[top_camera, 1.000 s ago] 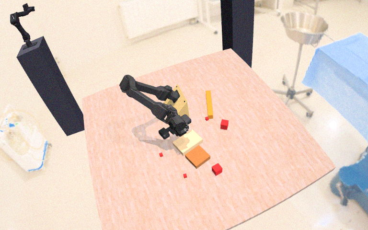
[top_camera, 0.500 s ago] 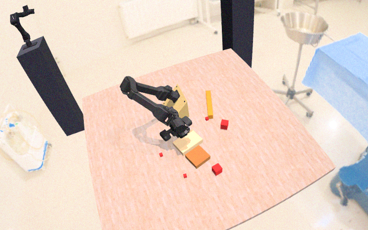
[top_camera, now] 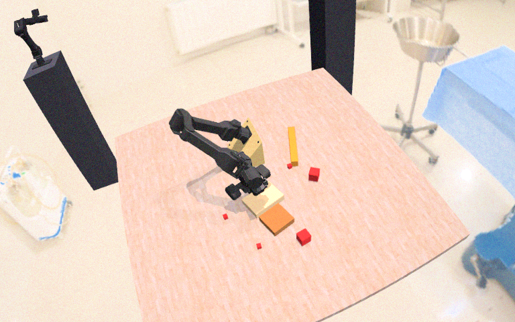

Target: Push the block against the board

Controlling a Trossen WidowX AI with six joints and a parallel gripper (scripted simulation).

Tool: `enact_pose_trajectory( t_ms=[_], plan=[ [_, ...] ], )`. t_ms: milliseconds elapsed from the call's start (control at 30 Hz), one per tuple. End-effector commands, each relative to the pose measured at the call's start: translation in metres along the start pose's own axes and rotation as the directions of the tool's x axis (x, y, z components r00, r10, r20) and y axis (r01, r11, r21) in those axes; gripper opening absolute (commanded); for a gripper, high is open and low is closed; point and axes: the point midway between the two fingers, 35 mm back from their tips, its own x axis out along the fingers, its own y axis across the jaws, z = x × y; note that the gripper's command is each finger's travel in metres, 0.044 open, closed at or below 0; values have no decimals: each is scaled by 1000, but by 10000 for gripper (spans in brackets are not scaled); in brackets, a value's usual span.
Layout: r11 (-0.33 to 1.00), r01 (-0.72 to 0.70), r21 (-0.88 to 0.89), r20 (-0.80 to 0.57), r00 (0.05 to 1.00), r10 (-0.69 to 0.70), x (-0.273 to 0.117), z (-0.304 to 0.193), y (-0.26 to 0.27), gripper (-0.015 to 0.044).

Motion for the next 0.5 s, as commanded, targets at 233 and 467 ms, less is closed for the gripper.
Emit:
enact_pose_trajectory(
  t_ms=[233, 467],
  plan=[
    [1000, 4, 9, 3, 1000, -4, -1, 12, -2, 0],
    [1000, 3, 9, 4, 1000, -3, -1, 19, -2, 0]
  ],
)
